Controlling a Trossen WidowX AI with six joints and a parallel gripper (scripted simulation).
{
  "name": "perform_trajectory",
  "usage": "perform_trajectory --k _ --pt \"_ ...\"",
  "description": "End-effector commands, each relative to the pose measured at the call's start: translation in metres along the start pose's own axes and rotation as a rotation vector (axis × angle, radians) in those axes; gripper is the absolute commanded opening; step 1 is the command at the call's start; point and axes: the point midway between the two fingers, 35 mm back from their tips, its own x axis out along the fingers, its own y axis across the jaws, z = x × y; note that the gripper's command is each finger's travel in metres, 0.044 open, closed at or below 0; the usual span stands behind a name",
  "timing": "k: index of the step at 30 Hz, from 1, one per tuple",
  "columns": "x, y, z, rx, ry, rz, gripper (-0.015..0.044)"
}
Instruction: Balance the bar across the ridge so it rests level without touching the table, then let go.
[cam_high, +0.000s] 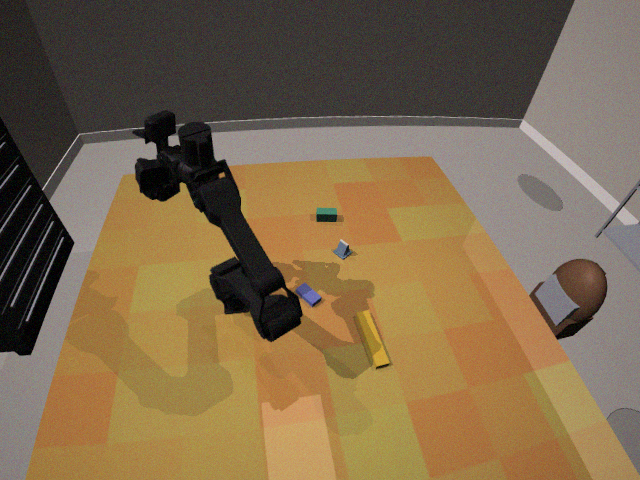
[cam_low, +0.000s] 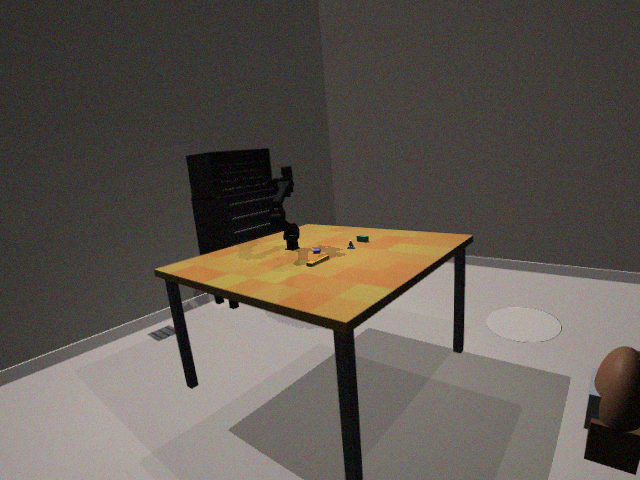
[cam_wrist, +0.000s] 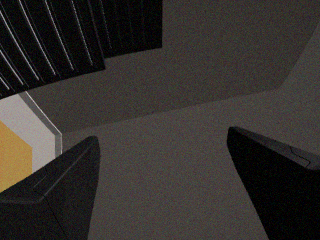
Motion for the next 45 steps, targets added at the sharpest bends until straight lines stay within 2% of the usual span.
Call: perform_trajectory --k 1,23,45 --pt "0.006 0.003 -0.021 0.093 0.094 0.03 0.0315" --pt "0.0 0.015 -0.123 0.521 0.536 0.049 0.0315" --pt "-0.054 0.031 -0.218 0.941 0.983 -0.108 0.0315"
